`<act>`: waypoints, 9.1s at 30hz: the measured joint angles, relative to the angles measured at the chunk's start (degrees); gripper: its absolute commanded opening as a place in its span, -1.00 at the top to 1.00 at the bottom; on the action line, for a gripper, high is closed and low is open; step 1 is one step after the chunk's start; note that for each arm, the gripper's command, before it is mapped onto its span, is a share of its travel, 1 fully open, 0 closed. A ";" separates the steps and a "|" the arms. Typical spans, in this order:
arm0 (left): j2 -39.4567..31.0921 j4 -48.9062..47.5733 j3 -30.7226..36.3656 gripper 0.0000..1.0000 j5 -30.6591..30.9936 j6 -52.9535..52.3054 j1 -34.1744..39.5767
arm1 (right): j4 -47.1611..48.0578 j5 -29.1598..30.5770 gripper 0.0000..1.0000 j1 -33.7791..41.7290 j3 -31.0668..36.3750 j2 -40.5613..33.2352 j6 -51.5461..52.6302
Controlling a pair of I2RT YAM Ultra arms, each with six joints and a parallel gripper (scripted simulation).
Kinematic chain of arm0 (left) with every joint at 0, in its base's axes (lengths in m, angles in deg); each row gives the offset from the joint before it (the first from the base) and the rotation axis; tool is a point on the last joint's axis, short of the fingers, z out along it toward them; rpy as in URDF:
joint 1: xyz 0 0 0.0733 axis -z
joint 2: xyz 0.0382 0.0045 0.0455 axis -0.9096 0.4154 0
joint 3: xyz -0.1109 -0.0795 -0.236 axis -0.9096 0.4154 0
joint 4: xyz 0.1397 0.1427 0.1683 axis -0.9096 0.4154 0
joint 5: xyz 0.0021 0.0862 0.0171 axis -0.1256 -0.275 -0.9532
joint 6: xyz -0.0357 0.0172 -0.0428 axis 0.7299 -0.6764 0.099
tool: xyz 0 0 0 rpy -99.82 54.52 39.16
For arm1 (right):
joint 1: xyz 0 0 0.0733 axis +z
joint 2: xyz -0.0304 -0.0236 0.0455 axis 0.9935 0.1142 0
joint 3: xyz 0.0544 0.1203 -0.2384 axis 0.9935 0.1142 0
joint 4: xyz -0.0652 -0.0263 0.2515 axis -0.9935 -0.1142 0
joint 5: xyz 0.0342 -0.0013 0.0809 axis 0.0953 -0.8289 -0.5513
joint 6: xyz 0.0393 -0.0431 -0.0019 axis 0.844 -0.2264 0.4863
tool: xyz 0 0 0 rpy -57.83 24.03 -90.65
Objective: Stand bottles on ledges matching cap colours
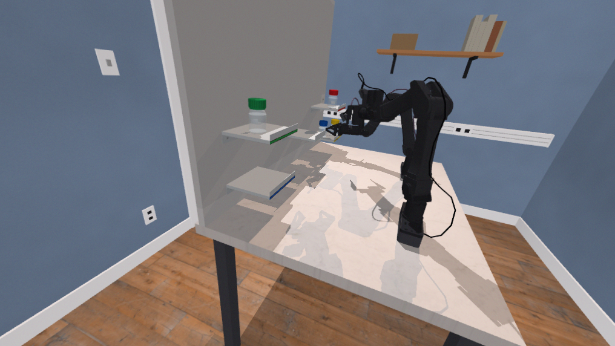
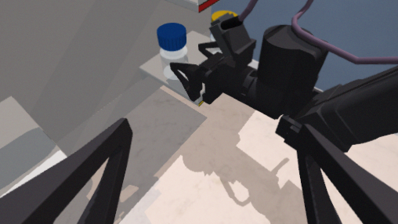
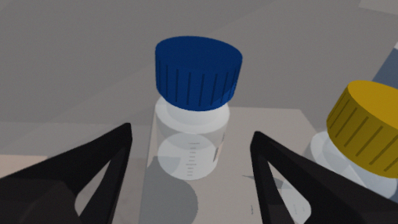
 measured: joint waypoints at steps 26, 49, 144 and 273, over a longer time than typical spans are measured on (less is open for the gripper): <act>0.00 0.00 0.00 -1.00 0.00 0.00 0.00 | -2.40 0.44 -0.62 0.35 -7.34 5.29 0.00; 0.00 0.00 0.00 -1.00 0.00 0.00 0.00 | -2.56 0.46 -0.02 0.35 -7.37 5.29 0.00; 0.00 0.00 0.00 -1.00 0.00 0.00 0.00 | -15.65 -0.85 0.00 -1.09 1.33 -14.88 -0.20; -53.44 53.09 -1.79 -1.00 1.57 -0.20 -17.03 | -23.17 -4.13 0.00 -4.39 22.16 -40.76 -0.48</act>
